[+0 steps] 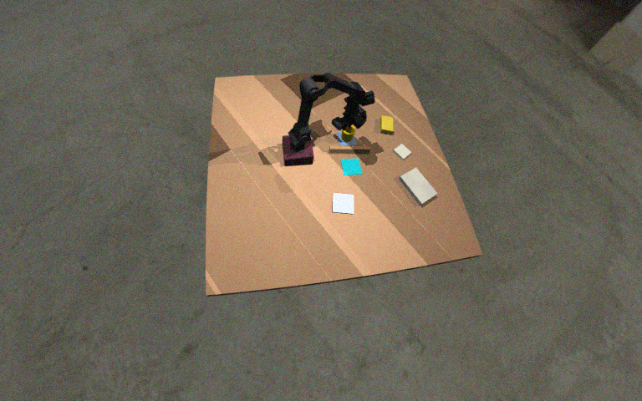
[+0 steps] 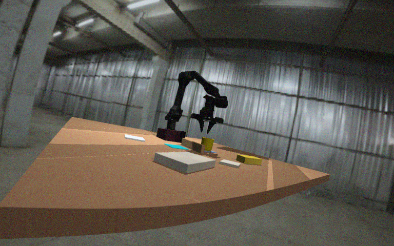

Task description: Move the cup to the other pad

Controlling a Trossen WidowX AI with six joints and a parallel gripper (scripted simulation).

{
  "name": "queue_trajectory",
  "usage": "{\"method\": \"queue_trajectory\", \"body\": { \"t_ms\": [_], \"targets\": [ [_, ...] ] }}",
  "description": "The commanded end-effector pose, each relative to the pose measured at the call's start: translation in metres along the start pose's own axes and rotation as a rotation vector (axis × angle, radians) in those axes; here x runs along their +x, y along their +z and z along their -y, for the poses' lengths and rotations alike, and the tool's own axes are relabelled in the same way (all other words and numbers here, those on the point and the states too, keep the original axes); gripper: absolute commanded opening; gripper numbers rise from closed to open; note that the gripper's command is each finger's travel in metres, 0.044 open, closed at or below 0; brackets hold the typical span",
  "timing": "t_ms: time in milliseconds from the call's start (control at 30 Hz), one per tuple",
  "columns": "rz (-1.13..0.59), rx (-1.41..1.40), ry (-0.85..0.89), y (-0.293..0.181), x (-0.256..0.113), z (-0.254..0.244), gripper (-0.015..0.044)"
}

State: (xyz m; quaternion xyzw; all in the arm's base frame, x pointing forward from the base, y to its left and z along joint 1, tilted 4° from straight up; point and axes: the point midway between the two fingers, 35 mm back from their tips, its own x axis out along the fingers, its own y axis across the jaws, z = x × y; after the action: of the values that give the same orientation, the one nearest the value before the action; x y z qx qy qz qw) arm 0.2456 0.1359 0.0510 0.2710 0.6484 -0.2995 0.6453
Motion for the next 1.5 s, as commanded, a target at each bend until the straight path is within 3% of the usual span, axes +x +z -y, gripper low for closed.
{"method": "queue_trajectory", "body": {
  "t_ms": [0, 1467],
  "targets": [
    [0.000, 0.009, -0.009, 0.000, 0.002, 0.000, 0.0167],
    [0.000, 0.009, -0.010, -0.002, 0.063, 0.002, 0.0167]
  ]
}}
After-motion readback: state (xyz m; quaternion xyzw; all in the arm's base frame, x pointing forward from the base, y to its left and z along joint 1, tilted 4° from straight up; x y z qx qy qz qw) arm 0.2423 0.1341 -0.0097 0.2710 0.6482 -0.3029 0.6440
